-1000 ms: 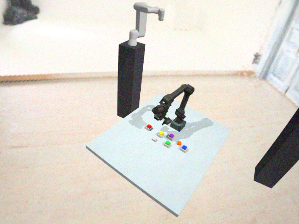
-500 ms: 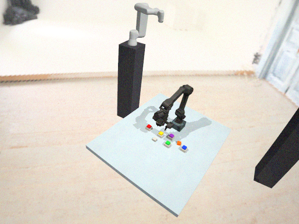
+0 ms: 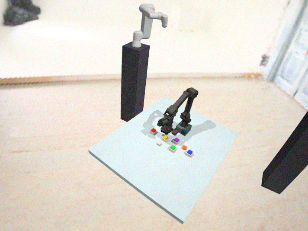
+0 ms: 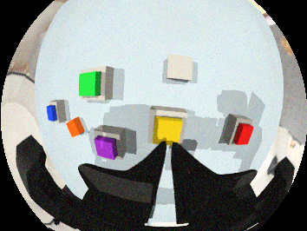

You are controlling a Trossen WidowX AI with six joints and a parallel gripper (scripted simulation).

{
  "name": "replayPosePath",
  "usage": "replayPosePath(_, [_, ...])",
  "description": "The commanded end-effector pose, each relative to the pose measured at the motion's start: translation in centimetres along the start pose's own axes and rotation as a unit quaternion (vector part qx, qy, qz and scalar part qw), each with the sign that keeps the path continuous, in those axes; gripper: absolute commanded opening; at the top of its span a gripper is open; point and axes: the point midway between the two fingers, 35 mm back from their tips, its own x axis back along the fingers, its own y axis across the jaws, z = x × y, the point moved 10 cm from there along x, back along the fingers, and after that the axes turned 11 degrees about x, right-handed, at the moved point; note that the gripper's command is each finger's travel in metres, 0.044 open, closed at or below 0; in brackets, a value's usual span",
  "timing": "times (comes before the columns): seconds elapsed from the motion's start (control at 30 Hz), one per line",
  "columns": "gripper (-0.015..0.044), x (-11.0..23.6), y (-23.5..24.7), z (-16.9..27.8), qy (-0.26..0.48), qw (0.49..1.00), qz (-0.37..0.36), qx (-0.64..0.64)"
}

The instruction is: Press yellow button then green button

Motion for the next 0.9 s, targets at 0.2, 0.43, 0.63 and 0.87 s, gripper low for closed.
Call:
replayPosePath(0.2, [0.0020,-0.5,0.0,0.0,-0.001,1.000,-0.002,0.002])
replayPosePath(0.43, [0.0020,-1.7,0.0,-0.1,-0.001,1.000,-0.002,0.002])
replayPosePath(0.63, [0.0020,-2.6,0.0,0.0,-0.001,1.000,-0.002,0.002])
replayPosePath(0.87, [0.0020,-3.5,0.1,0.0,-0.001,1.000,-0.002,0.002])
